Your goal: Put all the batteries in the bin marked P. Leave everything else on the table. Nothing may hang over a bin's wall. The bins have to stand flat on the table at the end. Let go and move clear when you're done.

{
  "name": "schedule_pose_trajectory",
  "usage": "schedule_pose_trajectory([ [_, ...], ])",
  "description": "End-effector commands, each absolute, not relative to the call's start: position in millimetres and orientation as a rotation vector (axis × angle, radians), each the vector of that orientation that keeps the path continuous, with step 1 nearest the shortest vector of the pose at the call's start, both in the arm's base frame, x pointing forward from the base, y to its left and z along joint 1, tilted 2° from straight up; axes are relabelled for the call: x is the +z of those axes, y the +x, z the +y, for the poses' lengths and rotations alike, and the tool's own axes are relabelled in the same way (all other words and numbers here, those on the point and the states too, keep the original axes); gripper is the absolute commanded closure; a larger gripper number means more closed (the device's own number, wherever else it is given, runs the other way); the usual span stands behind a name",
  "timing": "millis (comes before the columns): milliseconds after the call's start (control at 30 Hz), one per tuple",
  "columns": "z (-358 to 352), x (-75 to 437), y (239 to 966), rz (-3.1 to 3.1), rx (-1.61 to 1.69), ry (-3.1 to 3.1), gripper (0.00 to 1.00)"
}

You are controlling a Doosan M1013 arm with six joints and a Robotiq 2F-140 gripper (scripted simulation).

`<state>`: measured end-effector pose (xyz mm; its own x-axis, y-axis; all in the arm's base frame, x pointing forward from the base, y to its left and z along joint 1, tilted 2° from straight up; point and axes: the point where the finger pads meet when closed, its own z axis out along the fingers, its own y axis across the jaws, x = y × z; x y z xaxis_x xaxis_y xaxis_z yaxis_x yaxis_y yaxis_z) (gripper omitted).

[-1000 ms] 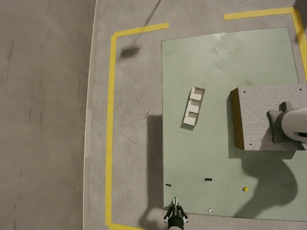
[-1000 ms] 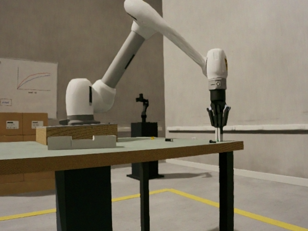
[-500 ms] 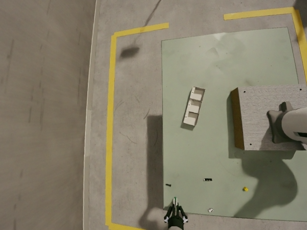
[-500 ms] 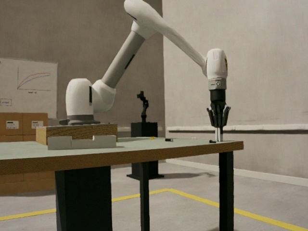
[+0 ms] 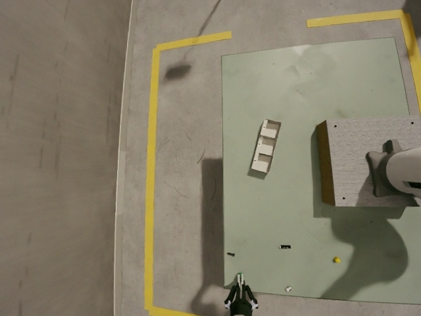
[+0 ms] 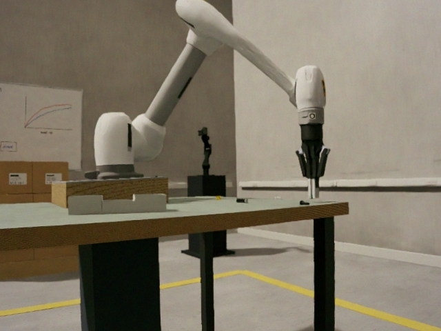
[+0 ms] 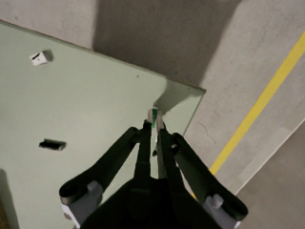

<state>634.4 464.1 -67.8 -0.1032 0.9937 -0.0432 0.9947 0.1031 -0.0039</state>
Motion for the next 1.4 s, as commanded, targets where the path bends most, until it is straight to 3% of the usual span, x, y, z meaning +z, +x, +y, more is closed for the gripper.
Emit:
schedule_pose_trajectory([
  [0, 465, -54, 635, 2.311, -0.047, 2.084, 0.88],
  [400, 467, -21, 635, 2.311, -0.047, 2.084, 0.88],
  [1000, 467, -15, 635, 2.311, -0.047, 2.084, 0.88],
  [1367, 403, -12, 618, 2.311, -0.047, 2.084, 0.88],
])
